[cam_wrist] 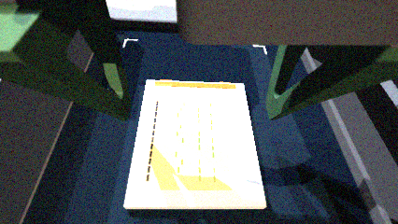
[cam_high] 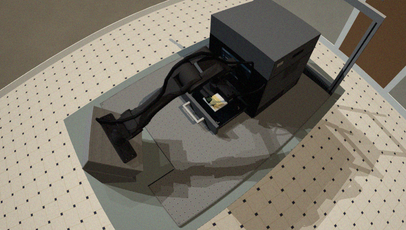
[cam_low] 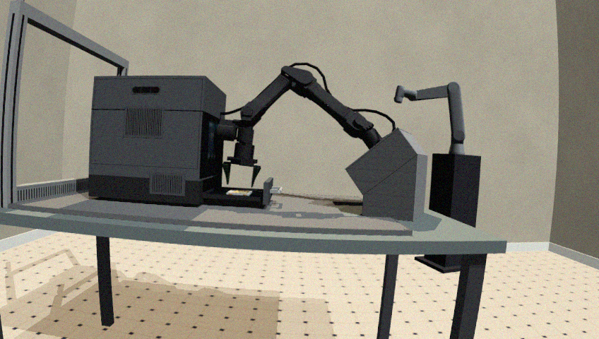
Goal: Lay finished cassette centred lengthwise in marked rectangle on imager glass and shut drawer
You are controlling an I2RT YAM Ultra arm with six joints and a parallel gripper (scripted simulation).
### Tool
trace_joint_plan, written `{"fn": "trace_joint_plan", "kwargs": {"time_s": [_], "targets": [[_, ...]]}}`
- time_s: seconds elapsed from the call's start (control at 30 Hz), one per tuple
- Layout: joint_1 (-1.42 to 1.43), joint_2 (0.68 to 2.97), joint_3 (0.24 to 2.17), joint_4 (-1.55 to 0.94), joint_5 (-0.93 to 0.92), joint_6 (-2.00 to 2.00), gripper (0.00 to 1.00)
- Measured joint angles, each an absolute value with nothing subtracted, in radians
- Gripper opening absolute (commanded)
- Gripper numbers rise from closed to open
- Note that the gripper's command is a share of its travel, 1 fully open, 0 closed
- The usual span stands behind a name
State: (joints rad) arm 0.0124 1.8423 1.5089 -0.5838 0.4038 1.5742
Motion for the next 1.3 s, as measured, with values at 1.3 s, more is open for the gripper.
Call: {"fn": "trace_joint_plan", "kwargs": {"time_s": [1.3], "targets": [[0.064,1.743,1.509,-0.714,0.434,1.619,0.91]]}}
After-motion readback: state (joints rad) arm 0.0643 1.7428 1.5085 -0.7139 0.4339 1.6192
